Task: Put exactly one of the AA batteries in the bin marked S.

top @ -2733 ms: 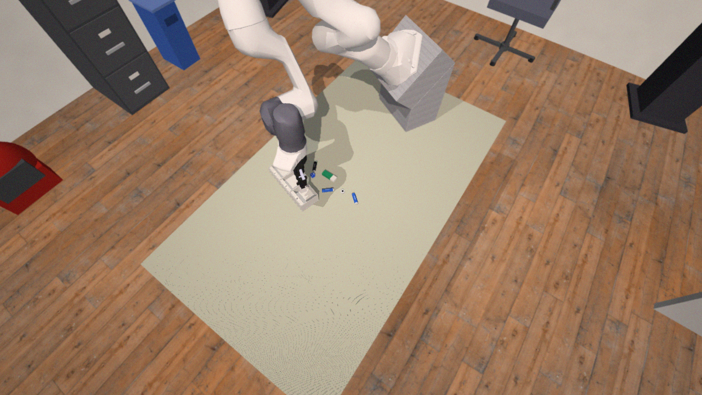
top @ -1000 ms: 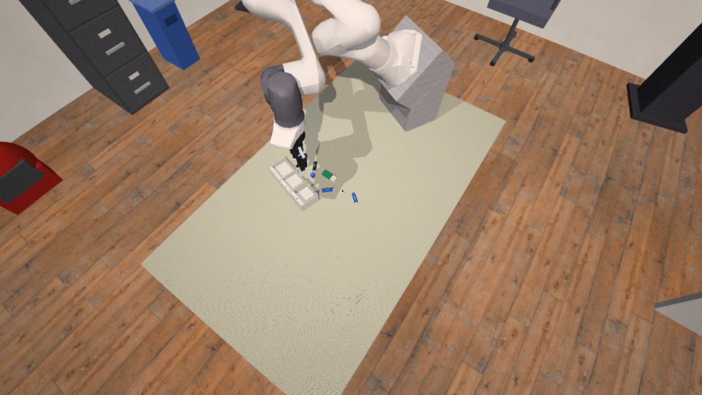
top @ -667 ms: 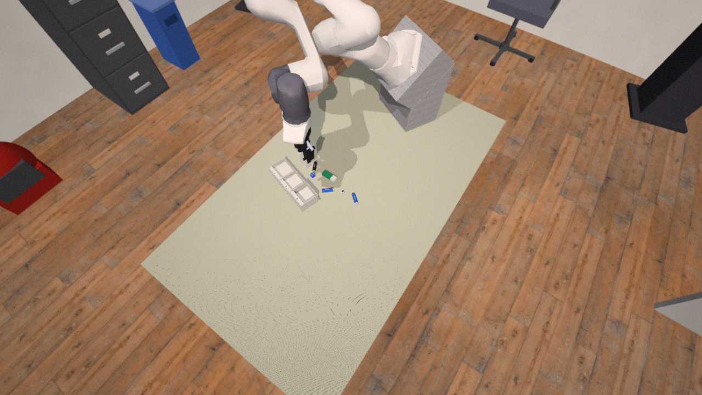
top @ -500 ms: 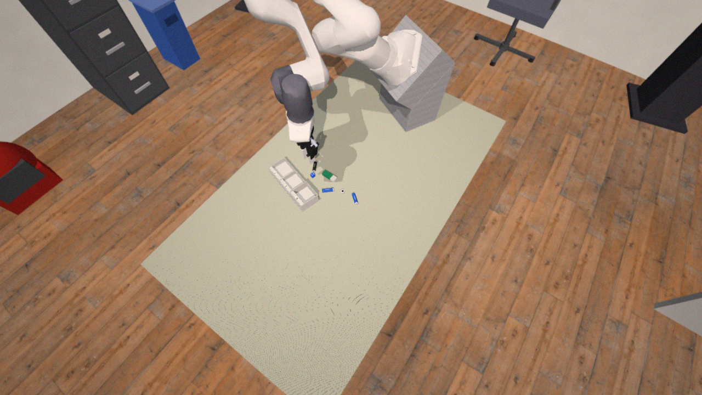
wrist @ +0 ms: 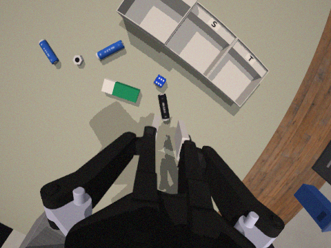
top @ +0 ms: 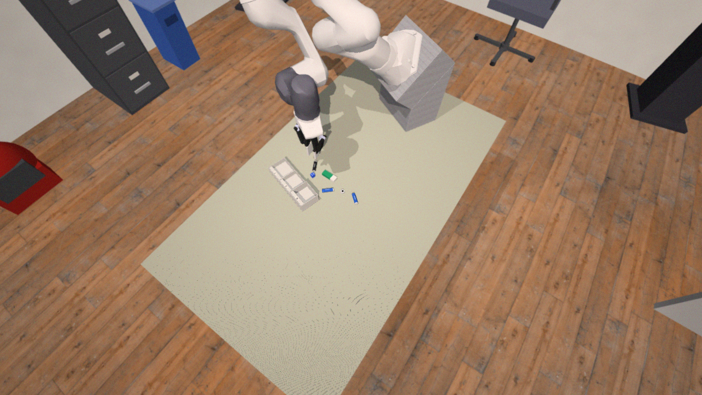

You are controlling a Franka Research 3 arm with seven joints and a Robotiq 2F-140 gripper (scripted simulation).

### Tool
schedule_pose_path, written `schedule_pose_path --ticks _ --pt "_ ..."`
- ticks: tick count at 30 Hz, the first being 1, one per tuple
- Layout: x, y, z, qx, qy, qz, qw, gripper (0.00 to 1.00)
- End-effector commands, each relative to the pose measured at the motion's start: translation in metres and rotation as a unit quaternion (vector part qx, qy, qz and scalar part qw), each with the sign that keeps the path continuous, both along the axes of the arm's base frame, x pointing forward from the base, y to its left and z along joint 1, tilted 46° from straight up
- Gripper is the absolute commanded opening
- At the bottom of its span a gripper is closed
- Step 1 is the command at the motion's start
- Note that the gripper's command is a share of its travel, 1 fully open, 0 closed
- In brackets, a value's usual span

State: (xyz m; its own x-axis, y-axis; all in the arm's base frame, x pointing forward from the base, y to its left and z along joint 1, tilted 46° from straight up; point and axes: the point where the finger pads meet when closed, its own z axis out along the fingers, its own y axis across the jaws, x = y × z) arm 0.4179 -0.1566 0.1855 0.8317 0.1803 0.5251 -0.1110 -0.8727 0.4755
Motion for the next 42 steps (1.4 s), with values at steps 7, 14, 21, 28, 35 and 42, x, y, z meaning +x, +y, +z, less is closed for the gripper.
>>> schedule_pose_path --ticks 7,14,21,28,35,42 --pt "0.0043 0.0053 0.0002 -0.06 0.03 0.117 0.991 0.17" --pt "0.0051 0.0069 0.0 -0.08 0.043 0.159 0.983 0.17" --pt "0.0054 0.0072 0.0001 -0.08 0.043 0.159 0.983 0.17" --pt "0.0052 0.0061 0.0005 -0.08 0.043 0.159 0.983 0.17" --pt "0.0048 0.005 0.0008 -0.08 0.043 0.159 0.983 0.17" --pt "0.0045 0.0043 0.0009 -0.08 0.043 0.159 0.983 0.17"
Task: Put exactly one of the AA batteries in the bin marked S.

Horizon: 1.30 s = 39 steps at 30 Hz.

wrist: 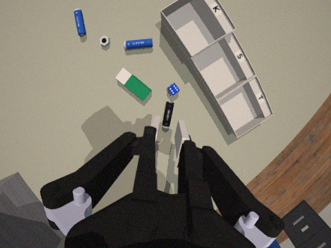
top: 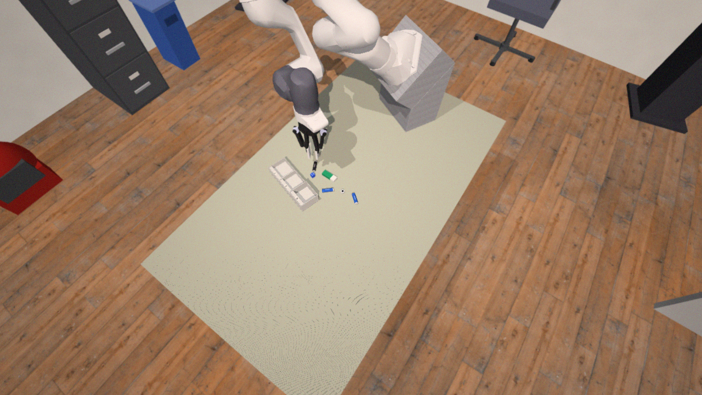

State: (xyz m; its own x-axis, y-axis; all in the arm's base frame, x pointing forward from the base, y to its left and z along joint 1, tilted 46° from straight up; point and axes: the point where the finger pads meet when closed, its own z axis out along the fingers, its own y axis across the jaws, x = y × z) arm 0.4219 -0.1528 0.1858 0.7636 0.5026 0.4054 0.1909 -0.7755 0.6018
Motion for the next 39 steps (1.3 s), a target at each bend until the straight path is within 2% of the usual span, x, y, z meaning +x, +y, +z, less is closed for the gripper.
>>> schedule_pose_path --ticks 1,13,28,39 --pt "0.0 0.0 0.001 -0.002 0.003 0.005 1.0 0.17" --pt "0.003 -0.002 -0.002 -0.002 0.003 0.005 1.0 0.17" --pt "0.039 -0.023 -0.043 -0.002 0.003 0.005 1.0 0.17" --pt "0.039 -0.024 -0.042 -0.002 0.003 0.005 1.0 0.17"
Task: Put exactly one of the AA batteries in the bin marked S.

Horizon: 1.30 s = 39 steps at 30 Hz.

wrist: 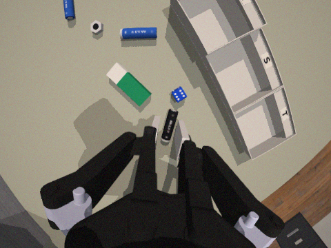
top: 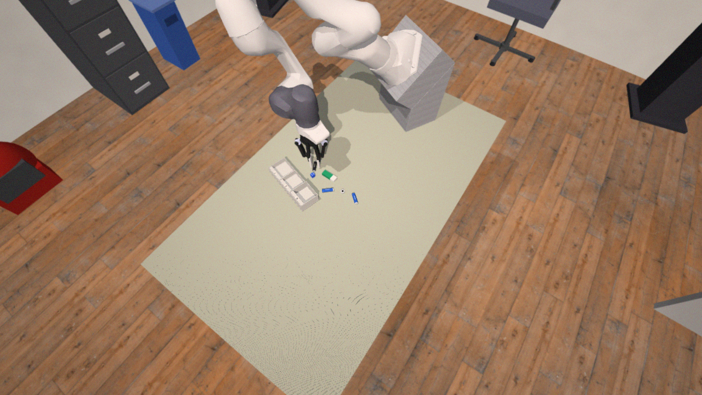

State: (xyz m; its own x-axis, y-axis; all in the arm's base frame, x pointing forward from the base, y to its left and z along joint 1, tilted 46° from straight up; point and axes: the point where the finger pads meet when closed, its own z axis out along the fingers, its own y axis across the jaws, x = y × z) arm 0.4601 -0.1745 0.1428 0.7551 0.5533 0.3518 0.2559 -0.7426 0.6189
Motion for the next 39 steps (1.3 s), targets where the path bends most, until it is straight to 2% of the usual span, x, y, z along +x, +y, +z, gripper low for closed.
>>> schedule_pose_path --ticks 1,16,30,31,39 --pt "0.0003 -0.0025 0.0009 0.016 -0.02 -0.019 0.999 0.17" --pt "0.0069 -0.0088 -0.0071 0.016 -0.02 -0.019 0.999 0.17" --pt "0.0072 -0.0091 -0.0067 0.016 -0.02 -0.019 0.999 0.17" --pt "0.0072 -0.0091 -0.0067 0.016 -0.02 -0.019 0.999 0.05" --pt "0.0072 -0.0091 -0.0067 0.016 -0.02 -0.019 0.999 0.05"
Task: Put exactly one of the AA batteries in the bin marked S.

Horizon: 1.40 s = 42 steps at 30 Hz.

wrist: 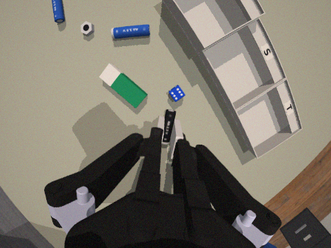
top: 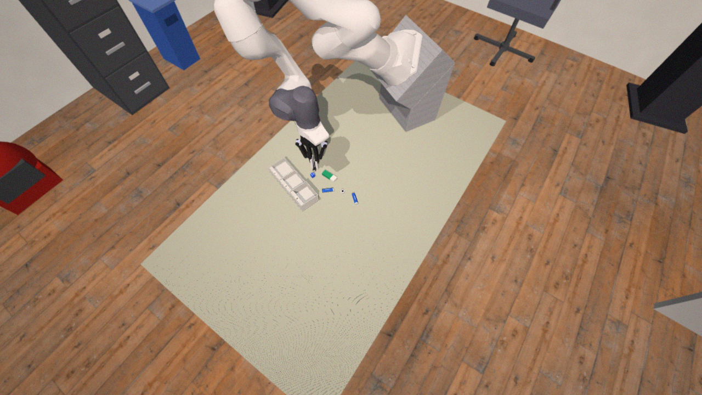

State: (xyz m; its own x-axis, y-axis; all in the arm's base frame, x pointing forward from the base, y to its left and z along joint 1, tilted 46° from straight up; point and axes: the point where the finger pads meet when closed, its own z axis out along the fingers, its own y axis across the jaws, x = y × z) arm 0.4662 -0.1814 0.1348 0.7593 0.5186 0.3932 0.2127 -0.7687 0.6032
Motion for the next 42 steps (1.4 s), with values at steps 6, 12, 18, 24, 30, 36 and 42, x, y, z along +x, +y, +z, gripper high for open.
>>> schedule_pose_path --ticks 6,12,18,24,30,36,42 --pt "0.001 -0.002 0.001 0.0 -0.004 -0.004 1.0 0.05" --pt "0.001 -0.002 0.001 0.0 -0.004 -0.004 1.0 0.05" --pt "0.001 -0.002 0.001 0.0 -0.004 -0.004 1.0 0.05" --pt "-0.001 -0.001 0.004 0.0 -0.004 -0.004 1.0 0.05" --pt "-0.013 0.007 0.018 0.0 -0.004 -0.004 1.0 0.05" --pt "-0.024 0.013 0.029 0.0 -0.004 -0.004 1.0 0.05" --pt "-0.034 0.019 0.04 0.0 -0.004 -0.004 1.0 0.05"
